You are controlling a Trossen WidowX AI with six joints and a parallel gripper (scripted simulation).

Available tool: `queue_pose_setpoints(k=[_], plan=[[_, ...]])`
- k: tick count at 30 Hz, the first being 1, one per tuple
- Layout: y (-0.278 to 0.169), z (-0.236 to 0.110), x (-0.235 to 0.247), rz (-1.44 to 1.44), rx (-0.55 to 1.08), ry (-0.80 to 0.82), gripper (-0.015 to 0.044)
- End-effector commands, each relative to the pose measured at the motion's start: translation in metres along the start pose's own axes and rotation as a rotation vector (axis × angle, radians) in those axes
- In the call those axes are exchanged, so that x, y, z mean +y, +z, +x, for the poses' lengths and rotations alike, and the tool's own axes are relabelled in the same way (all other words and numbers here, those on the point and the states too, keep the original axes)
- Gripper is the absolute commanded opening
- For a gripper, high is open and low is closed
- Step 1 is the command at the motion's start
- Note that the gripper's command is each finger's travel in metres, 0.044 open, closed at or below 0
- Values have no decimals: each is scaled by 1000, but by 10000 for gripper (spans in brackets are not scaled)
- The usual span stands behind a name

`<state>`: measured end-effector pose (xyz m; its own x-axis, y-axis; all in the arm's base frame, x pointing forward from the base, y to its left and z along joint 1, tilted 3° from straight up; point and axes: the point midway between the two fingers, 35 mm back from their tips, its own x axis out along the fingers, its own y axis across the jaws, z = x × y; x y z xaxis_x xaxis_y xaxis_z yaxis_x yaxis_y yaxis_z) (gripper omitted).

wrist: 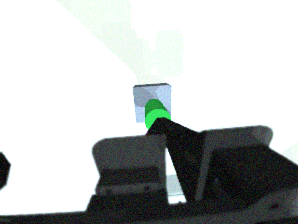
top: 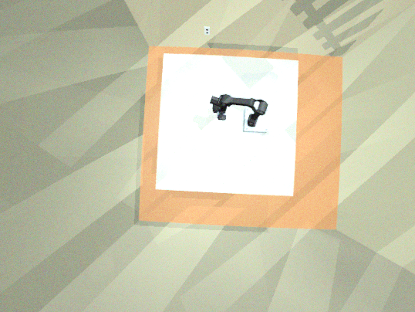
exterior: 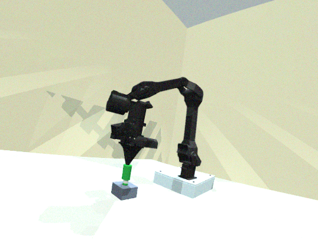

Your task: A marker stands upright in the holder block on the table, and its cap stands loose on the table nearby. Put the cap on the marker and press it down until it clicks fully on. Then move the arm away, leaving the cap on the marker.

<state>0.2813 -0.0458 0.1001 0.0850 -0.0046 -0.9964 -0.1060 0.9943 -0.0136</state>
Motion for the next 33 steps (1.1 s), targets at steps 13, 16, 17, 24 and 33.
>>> queue_pose_setpoints(k=[13, 16, 17, 24, 33], plan=[[1, -90, 0, 0, 0, 0, 0], [1, -90, 0, 0, 0, 0, 0], [1, -90, 0, 0, 0, 0, 26], [1, -90, 0, 0, 0, 0, 210], [1, -90, 0, 0, 0, 0, 440]])
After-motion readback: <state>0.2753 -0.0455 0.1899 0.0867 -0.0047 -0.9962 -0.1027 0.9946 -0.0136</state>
